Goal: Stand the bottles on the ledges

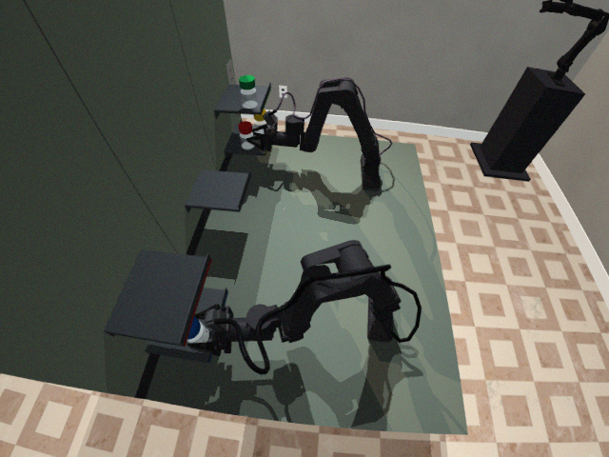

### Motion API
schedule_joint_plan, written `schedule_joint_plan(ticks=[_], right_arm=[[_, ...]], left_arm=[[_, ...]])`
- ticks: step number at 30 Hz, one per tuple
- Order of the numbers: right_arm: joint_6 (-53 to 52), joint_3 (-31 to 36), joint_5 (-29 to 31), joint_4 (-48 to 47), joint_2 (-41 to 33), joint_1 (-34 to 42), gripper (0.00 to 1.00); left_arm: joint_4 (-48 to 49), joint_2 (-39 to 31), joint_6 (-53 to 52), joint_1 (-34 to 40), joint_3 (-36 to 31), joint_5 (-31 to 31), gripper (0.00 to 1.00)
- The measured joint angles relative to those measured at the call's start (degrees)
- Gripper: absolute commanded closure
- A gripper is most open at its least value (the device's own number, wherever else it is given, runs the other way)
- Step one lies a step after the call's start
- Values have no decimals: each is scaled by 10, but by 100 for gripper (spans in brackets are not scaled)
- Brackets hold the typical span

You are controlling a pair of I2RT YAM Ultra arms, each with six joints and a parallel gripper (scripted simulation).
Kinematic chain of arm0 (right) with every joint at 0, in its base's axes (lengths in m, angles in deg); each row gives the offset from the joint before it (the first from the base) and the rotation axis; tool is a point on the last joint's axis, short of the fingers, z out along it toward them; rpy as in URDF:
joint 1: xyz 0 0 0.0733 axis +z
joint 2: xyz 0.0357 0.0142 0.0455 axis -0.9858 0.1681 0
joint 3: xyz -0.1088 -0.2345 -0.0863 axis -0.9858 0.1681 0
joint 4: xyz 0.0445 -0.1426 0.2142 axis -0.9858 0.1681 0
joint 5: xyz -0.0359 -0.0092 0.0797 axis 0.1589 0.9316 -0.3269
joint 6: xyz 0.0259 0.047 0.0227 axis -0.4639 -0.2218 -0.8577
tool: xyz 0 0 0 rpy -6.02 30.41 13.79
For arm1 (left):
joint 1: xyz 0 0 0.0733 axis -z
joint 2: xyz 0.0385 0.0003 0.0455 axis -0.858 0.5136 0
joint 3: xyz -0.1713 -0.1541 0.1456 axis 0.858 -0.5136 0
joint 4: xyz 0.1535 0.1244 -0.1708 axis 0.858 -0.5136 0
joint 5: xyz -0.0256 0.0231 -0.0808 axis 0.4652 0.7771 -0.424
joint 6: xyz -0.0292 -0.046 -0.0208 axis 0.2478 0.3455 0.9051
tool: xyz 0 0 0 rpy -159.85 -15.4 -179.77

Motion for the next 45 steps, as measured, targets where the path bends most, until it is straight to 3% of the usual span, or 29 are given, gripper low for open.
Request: schedule_joint_plan(ticks=[1,4,8,9,20,29,43,45], right_arm=[[0,0,0,0,0,0,69],[0,0,0,0,0,0,100],[0,0,0,0,0,0,55],[0,0,0,0,0,0,51],[0,6,-1,-10,0,0,51],[0,49,-2,-35,-18,0,51],[0,96,-3,-60,-40,0,51],[0,98,-3,-60,-41,0,51]], left_arm=[[3,-1,0,0,-2,0,28],[10,-5,0,0,-9,0,28],[18,-14,2,-1,-23,0,28],[20,-17,3,-2,-28,-1,28],[50,-52,4,-21,-96,-15,28],[111,-124,5,-54,-241,-43,28],[120,-124,5,-54,-242,-49,28],[121,-124,5,-54,-242,-49,5]])
